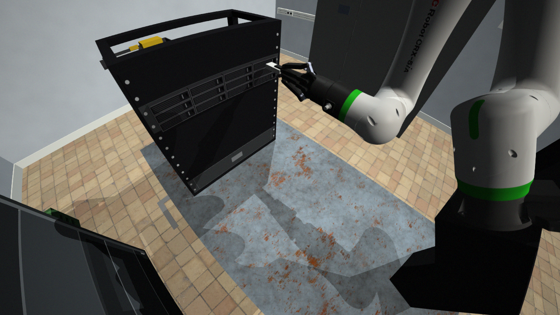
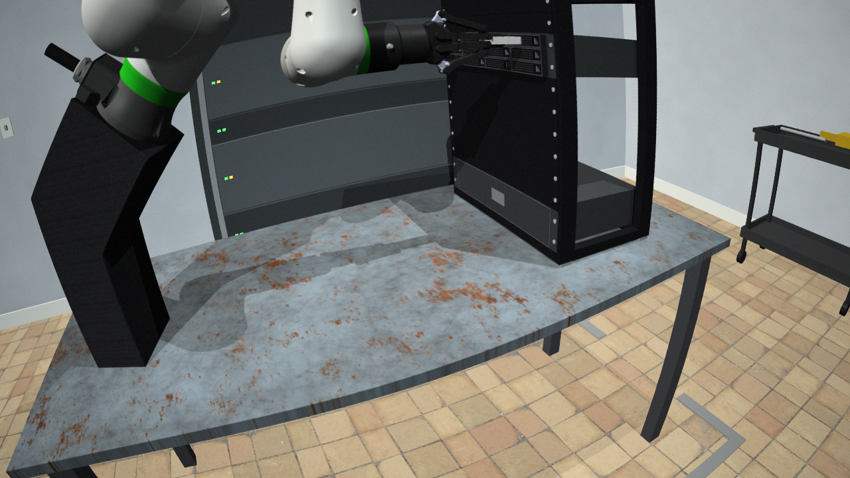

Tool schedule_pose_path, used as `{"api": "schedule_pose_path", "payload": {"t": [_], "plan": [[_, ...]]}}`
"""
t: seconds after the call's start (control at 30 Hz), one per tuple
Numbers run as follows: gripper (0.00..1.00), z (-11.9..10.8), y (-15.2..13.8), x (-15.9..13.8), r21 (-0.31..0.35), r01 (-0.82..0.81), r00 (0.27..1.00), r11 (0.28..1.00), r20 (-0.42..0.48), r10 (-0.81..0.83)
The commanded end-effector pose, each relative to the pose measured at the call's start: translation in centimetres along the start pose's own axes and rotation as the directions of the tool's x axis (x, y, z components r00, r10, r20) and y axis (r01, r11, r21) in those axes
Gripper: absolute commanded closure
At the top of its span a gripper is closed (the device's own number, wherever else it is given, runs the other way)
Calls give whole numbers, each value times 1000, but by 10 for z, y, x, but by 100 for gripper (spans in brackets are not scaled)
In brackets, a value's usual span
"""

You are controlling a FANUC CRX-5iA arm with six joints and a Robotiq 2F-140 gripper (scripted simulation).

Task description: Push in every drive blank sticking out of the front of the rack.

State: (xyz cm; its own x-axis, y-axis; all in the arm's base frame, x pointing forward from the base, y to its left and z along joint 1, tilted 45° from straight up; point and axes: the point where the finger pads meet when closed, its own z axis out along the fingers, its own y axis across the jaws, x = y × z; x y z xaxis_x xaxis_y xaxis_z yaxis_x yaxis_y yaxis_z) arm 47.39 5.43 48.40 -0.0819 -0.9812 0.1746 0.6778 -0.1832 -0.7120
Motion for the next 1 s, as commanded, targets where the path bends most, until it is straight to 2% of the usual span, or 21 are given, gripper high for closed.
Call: {"api": "schedule_pose_path", "payload": {"t": [0.0, 0.17, 0.33, 0.97], "plan": [[90, -19, 0, 0, 1, 0, 1000, 1000, 0, 0], [90, -48, 0, 0, 1, 0, 1000, 1000, 0, 0], [90, -63, 0, 0, 1, 0, 1000, 1000, 0, 0], [90, -66, 0, 0, 1, 0, 1000, 1000, 0, 0]]}}
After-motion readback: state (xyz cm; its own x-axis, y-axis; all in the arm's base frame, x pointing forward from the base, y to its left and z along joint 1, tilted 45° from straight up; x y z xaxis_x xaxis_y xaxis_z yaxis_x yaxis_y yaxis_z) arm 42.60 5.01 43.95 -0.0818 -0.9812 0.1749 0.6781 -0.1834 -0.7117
